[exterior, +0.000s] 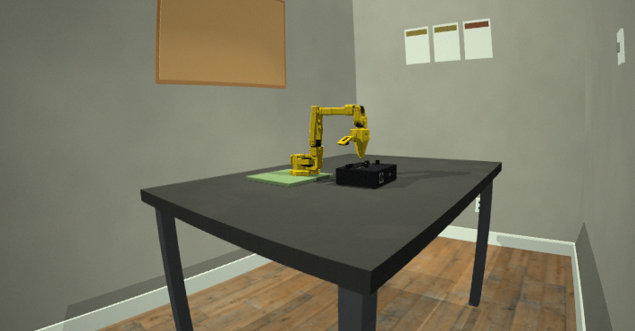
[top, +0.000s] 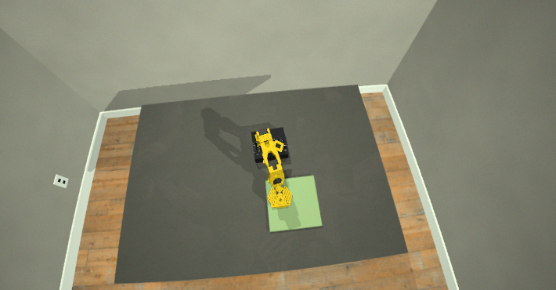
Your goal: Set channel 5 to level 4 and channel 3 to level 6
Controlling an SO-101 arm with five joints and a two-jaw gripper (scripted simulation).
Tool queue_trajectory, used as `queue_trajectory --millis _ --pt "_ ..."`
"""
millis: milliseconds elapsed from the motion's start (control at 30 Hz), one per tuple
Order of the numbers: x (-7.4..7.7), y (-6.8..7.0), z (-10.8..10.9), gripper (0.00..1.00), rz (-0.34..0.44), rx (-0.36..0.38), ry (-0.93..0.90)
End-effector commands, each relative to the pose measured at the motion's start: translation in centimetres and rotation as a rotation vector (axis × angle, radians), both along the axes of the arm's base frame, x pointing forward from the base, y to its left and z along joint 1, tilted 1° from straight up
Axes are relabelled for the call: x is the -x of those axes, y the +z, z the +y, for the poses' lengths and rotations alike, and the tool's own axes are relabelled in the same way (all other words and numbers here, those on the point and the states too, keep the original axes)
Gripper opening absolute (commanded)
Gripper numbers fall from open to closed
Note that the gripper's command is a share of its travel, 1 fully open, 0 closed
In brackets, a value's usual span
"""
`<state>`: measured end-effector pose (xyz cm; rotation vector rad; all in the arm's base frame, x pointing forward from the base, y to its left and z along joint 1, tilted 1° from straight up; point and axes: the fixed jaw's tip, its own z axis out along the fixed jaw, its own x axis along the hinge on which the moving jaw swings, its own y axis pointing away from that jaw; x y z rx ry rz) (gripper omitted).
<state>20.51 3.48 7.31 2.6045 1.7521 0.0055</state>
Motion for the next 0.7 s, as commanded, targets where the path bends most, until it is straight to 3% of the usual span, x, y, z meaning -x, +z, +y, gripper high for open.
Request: queue_trajectory --millis 0,100,667 --pt "0.11 0.47 -0.05 0.0 -0.013 -0.005 -0.093" --pt "0.13 0.5 -0.07 0.0 -0.014 -0.005 -0.119" --pt "0.7 1.12 -0.5 0.0 -0.031 -0.021 -0.634"
